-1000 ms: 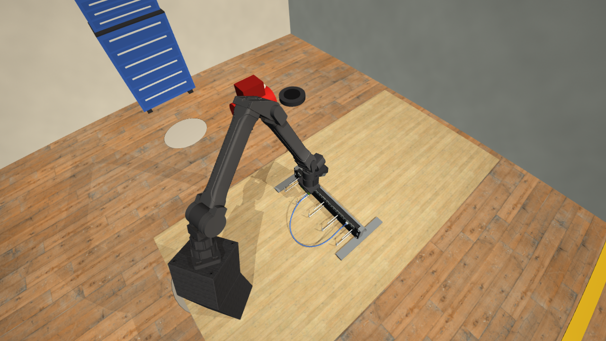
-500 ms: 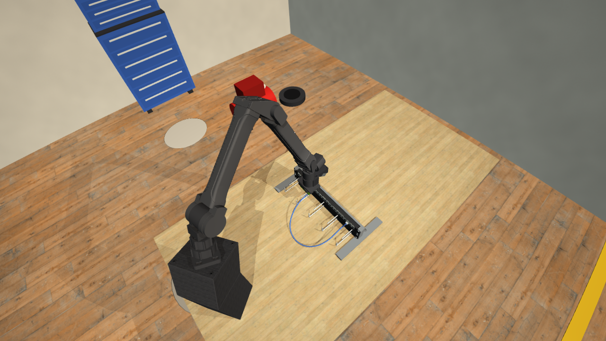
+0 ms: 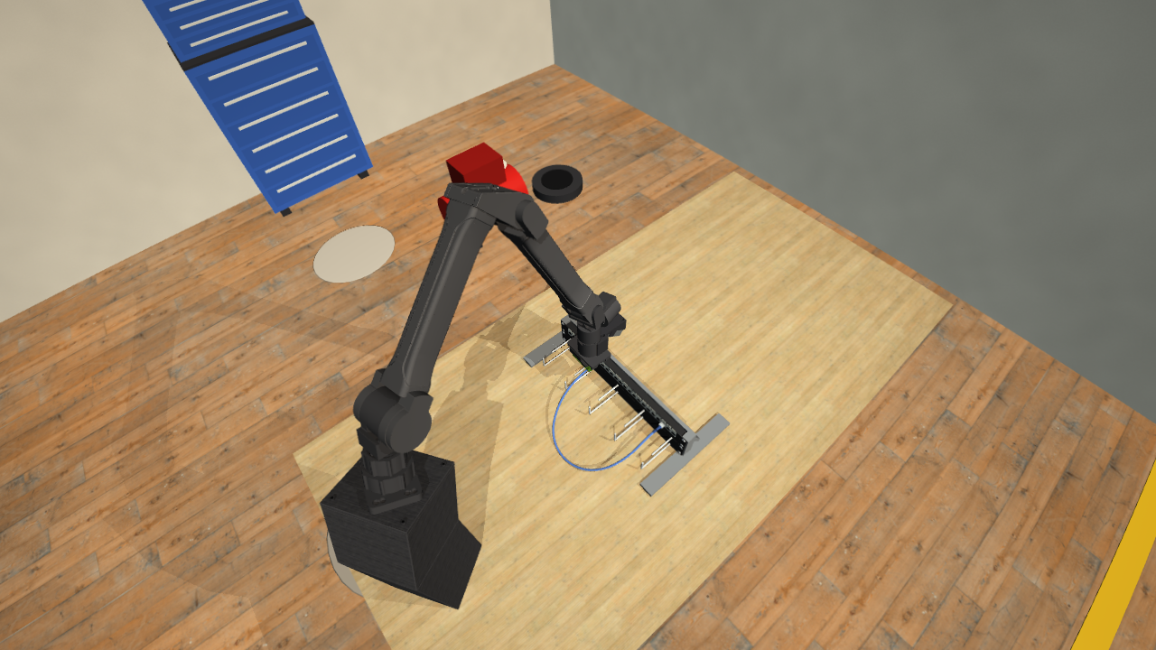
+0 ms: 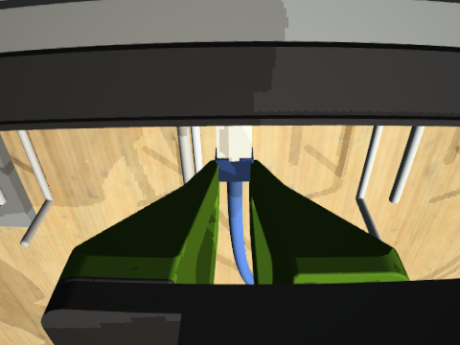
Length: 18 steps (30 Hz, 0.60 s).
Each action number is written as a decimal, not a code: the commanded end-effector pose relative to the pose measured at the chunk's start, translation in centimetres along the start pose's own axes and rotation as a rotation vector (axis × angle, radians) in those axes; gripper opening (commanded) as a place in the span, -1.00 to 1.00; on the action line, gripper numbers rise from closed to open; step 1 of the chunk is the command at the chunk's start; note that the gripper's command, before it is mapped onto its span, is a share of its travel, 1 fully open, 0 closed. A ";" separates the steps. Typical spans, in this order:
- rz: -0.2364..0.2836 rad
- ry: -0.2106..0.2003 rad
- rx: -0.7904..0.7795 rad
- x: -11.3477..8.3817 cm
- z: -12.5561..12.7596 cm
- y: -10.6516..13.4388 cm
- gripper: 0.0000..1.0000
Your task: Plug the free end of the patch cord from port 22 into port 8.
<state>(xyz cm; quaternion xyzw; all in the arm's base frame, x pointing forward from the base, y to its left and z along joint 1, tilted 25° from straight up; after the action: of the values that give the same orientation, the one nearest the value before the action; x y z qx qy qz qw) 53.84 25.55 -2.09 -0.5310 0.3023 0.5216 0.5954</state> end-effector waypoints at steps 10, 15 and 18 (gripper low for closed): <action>-0.022 -0.011 0.004 -0.3 0.8 -1.2 -1.00; -0.020 -0.010 0.005 -0.3 0.8 -1.2 -1.00; -0.019 -0.010 0.005 -0.3 0.8 -1.2 -1.00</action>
<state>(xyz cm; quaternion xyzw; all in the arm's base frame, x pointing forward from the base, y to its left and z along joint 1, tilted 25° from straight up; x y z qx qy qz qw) 53.97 25.60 -2.00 -0.5314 0.3011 0.5211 0.5962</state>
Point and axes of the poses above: the point where the finger pads meet when closed, its own x axis out along the fingers, its own z axis across the jaws, y = z × x, the point moved 7 cm from there along -x, back along the fingers, and after that the axes turned 2 degrees about x, right-handed, at the moved point
